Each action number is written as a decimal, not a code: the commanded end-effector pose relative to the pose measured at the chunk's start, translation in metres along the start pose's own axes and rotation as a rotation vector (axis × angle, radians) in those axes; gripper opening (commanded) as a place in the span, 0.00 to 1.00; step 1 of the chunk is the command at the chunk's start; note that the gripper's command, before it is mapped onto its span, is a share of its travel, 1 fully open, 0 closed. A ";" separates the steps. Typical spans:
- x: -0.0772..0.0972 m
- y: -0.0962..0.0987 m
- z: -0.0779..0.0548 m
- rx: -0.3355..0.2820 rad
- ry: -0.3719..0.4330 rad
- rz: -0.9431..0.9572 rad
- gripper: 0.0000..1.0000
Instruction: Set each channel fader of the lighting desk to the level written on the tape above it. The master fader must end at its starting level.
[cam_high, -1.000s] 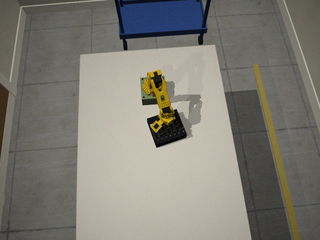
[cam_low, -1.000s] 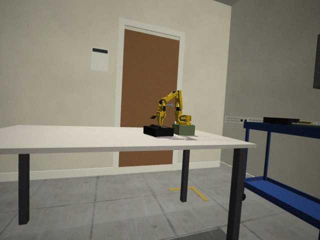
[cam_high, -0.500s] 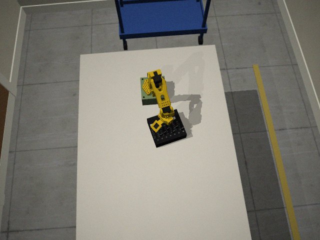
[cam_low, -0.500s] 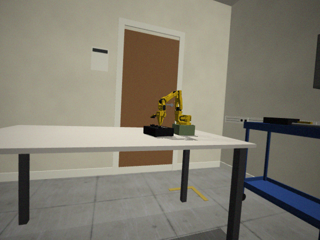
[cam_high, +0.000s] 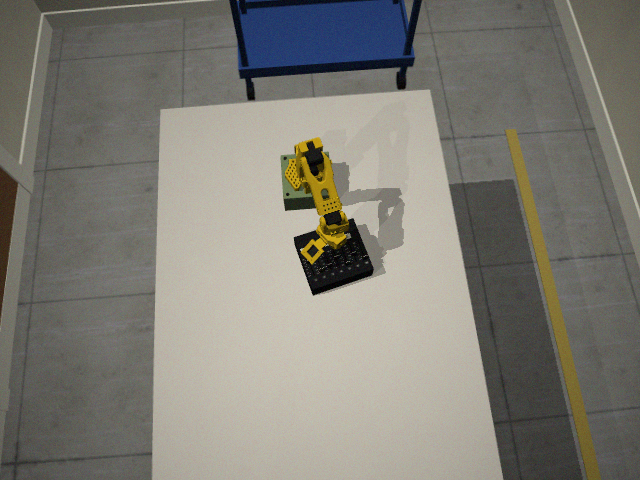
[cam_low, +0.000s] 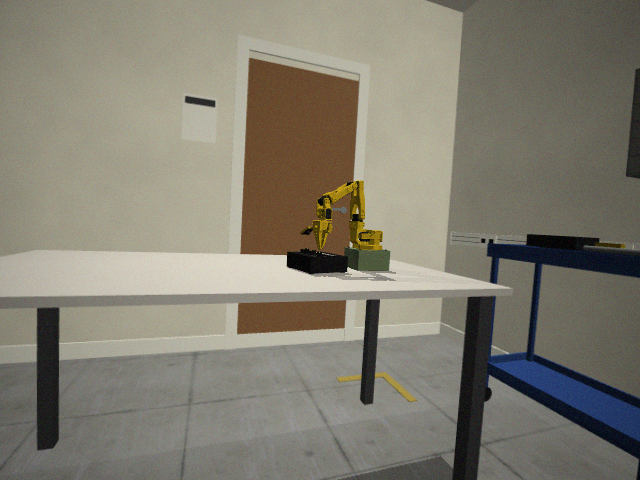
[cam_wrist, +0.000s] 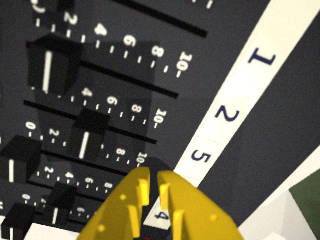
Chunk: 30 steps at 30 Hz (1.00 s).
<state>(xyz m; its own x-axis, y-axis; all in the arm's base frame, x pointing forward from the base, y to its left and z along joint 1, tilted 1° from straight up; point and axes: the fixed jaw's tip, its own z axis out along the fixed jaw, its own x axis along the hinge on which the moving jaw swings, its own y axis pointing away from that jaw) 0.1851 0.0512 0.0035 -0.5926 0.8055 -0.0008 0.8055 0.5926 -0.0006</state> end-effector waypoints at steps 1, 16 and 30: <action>-0.002 0.001 -0.004 -0.012 -0.004 0.018 0.00; -0.003 0.004 -0.007 -0.012 -0.004 0.018 0.00; -0.003 0.004 -0.019 -0.012 -0.004 0.017 0.00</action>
<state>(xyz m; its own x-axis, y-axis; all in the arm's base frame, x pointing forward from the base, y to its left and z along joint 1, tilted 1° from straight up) 0.1886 0.0521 0.0164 -0.5926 0.8055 -0.0013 0.8055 0.5926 0.0007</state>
